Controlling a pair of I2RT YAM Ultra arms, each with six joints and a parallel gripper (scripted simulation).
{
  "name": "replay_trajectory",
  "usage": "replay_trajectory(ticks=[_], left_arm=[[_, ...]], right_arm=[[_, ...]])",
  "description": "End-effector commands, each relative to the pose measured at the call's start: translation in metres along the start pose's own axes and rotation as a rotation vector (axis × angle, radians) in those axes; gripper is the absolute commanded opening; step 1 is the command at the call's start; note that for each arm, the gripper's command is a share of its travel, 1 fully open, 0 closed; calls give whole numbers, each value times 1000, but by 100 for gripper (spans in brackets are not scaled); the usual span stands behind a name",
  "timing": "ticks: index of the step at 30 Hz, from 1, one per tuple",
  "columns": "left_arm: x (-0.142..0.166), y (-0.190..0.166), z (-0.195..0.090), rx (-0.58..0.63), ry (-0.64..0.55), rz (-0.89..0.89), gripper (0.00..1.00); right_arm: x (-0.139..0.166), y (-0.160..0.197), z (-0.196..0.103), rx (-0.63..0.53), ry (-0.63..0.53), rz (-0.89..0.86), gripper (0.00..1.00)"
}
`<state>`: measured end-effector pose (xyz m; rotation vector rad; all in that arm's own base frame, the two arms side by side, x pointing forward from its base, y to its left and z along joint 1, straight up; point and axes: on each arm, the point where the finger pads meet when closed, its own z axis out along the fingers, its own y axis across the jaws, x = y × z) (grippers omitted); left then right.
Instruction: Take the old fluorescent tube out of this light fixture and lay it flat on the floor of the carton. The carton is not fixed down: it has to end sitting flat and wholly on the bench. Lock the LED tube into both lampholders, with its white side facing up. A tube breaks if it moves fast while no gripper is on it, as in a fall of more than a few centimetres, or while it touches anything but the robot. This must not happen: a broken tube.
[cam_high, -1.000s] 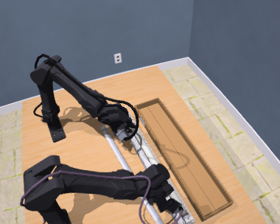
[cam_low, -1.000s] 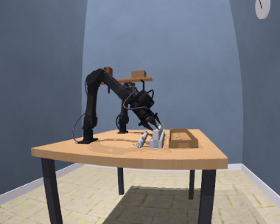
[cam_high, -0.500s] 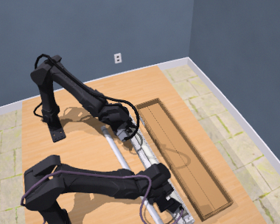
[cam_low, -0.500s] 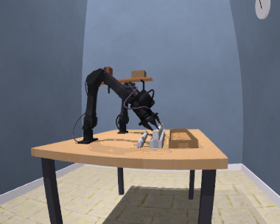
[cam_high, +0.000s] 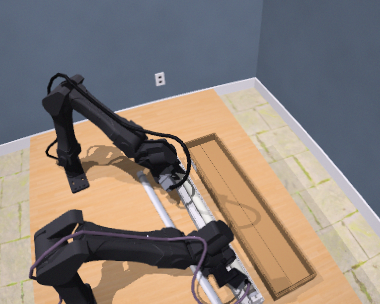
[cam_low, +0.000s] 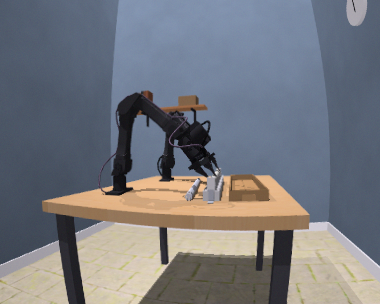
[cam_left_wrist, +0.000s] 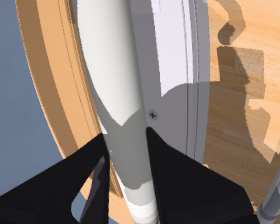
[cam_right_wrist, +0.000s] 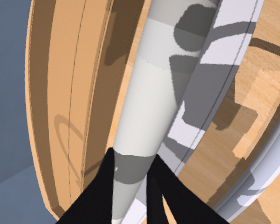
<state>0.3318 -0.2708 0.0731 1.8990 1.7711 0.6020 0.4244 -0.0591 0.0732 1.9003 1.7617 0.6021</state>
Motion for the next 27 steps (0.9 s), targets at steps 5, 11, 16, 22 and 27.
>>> replay_trajectory(ticks=[5,11,16,22,27], left_arm=[[-2,7,-3,19,-6,-19,11],[-5,11,-4,2,-5,-19,11],[-5,13,-6,-4,-6,-18,11],[-4,20,-17,-24,-23,-30,11],[-5,22,-19,-27,-25,-30,11]], right_arm=[[3,8,-1,7,-7,-23,11],[-6,15,-6,-17,-22,-6,11],[-7,30,-17,-72,-26,-10,11],[-5,27,-19,-54,-18,-9,11],[-5,27,-20,-54,-16,-9,11]])
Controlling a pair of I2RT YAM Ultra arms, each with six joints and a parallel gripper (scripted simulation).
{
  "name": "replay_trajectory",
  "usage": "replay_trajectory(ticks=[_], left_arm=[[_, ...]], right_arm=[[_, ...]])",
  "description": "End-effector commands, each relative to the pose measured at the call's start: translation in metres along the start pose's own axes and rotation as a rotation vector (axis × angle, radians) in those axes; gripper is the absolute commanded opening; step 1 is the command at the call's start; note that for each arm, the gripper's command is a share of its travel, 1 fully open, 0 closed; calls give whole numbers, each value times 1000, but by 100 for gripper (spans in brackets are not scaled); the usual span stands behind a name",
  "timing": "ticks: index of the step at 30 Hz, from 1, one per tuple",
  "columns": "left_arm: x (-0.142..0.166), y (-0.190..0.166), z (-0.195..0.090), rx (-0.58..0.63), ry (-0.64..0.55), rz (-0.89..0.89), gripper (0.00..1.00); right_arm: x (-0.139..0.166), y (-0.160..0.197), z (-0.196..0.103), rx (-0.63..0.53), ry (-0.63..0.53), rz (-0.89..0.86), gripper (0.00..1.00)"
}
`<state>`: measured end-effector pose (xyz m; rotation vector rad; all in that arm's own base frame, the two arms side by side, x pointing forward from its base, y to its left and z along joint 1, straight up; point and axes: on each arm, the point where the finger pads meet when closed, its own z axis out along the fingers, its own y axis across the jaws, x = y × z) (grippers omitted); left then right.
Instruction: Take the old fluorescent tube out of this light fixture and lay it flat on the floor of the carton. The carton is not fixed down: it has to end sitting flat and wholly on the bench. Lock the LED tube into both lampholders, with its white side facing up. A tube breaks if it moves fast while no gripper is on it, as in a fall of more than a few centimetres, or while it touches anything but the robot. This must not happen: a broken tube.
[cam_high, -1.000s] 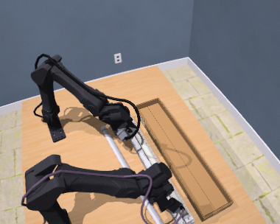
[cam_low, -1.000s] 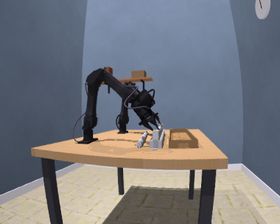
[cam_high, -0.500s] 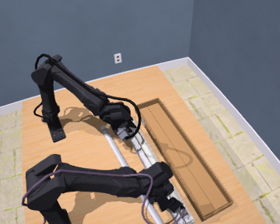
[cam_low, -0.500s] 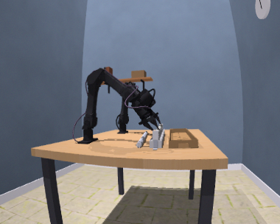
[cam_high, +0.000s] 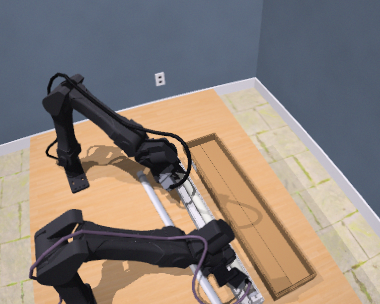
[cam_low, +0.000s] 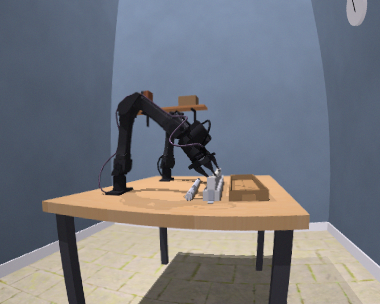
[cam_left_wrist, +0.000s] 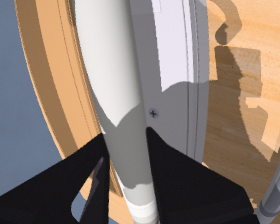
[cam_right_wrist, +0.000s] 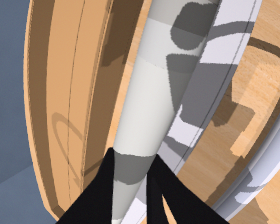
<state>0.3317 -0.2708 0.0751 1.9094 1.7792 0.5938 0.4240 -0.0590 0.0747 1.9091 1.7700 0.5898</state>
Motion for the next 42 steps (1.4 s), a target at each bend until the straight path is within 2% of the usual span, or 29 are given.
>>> replay_trajectory(ticks=[1,16,22,42], left_arm=[[-5,20,-17,-38,-24,-29,11],[-3,18,-19,-19,-13,-16,11],[-3,24,-28,-28,-17,-25,11],[-5,32,-41,-29,-25,-23,11]], right_arm=[[-5,27,-19,-68,-15,-8,11],[-2,26,-23,-50,-5,-9,11],[-7,30,-29,-53,-10,-2,11],[4,40,-41,-60,6,-22,11]])
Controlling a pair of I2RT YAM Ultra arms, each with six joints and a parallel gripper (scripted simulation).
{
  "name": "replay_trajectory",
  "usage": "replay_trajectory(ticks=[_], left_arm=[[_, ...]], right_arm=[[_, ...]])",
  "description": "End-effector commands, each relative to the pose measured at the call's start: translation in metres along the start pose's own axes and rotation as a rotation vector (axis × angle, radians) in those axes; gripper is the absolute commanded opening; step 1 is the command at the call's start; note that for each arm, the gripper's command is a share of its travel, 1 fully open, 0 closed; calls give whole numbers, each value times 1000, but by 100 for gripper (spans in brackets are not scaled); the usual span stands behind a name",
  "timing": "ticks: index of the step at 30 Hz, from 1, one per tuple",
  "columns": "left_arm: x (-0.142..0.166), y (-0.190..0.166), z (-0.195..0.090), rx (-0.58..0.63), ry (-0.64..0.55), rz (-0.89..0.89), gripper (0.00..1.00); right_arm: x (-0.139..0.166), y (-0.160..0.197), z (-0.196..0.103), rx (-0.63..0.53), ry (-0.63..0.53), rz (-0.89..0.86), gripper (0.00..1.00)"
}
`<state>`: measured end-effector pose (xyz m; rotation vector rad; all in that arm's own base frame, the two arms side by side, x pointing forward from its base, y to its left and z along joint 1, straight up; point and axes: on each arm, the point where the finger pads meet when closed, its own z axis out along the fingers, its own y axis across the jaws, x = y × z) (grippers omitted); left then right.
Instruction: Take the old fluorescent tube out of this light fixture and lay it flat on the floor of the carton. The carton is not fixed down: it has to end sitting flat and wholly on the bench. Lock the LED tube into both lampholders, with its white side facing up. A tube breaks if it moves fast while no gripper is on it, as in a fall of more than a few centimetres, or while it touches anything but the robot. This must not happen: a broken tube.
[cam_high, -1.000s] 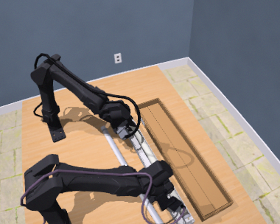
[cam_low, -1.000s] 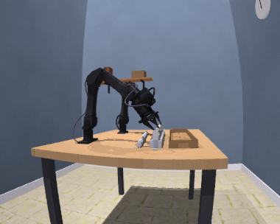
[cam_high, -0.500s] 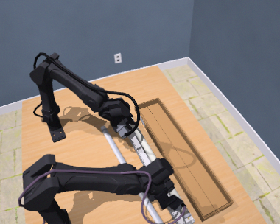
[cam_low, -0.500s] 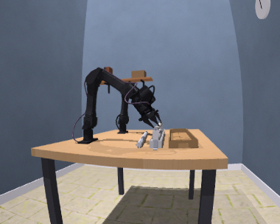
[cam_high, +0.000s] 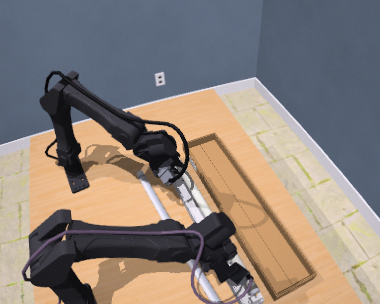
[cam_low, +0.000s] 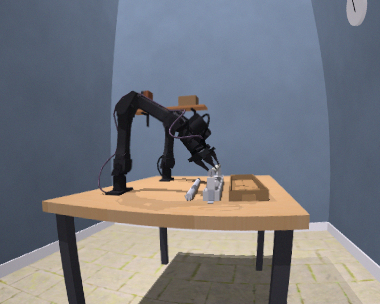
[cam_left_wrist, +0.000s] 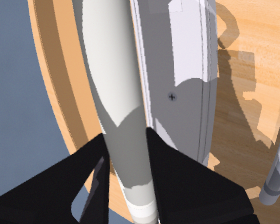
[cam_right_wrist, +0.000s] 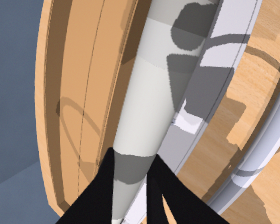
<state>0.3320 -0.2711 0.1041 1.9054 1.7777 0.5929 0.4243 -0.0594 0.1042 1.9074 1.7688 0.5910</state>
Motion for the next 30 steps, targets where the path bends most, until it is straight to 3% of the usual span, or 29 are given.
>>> replay_trajectory(ticks=[1,19,20,30], left_arm=[[-5,14,-18,-26,-23,-21,11],[-5,17,-20,-19,-21,-21,11],[-10,13,-7,-15,-32,-1,11],[-8,23,-7,-18,-30,-8,11]], right_arm=[[5,23,-19,-58,7,-22,11],[5,35,-26,-87,10,-24,11],[8,25,-12,-47,22,-2,11],[1,23,-7,-23,-7,-6,11]])
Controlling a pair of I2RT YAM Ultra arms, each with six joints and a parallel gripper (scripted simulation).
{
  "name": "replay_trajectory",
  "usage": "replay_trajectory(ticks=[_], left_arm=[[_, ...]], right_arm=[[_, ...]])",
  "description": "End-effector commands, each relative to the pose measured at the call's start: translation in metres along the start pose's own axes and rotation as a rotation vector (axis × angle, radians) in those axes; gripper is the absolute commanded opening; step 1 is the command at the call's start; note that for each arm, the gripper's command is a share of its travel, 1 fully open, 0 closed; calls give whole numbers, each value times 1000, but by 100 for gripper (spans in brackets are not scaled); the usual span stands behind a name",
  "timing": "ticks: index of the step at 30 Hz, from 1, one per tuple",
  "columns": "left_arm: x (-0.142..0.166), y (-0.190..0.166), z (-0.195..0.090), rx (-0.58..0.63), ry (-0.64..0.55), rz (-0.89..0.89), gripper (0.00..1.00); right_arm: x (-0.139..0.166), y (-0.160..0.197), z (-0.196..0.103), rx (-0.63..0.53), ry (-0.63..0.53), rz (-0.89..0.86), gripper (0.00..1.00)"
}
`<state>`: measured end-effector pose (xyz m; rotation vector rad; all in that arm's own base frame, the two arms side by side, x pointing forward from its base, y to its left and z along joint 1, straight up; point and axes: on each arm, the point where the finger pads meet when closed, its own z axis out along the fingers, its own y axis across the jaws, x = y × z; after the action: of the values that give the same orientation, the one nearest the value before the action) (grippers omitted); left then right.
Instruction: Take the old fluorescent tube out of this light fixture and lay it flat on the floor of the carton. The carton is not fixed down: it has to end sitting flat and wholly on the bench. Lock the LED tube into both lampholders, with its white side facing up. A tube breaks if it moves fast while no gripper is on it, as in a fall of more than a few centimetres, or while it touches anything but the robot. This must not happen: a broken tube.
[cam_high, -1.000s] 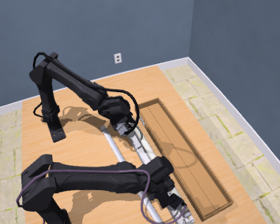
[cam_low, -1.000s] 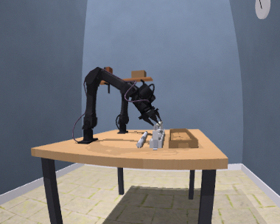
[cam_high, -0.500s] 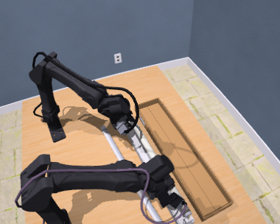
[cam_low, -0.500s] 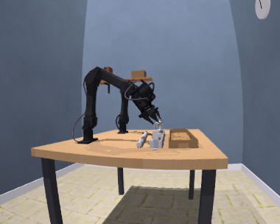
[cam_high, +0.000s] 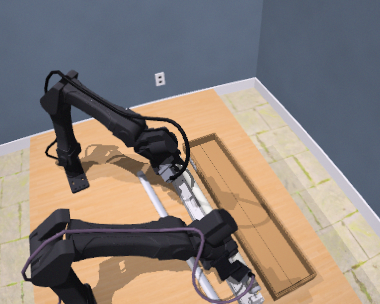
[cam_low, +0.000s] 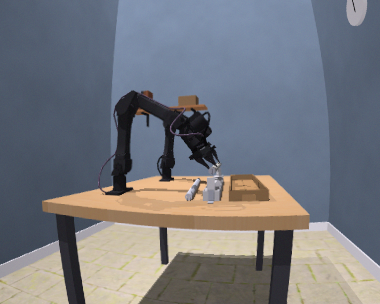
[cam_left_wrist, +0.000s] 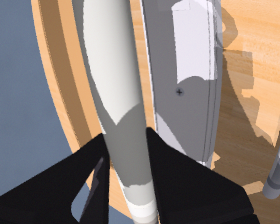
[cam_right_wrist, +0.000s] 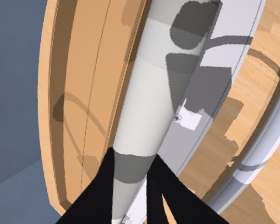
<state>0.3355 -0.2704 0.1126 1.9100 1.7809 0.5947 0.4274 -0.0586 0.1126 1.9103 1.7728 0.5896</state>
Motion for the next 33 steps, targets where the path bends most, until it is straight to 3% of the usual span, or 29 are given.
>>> replay_trajectory(ticks=[1,11,25,28,31,33], left_arm=[[-9,18,-5,-30,-40,-15,11],[-6,23,3,-21,-30,-16,11],[-5,51,24,-22,-37,-1,11],[-4,50,23,-20,-29,-15,11],[-8,56,5,-43,-49,-5,11],[-2,52,22,-21,-28,-14,11]], right_arm=[[0,19,-2,-40,-12,-11,11],[1,31,-1,-57,-6,-14,11],[5,49,23,-25,-13,1,11],[3,53,19,-42,-15,-17,11],[0,66,3,-90,-22,-11,11],[7,59,12,-60,6,-9,11]])
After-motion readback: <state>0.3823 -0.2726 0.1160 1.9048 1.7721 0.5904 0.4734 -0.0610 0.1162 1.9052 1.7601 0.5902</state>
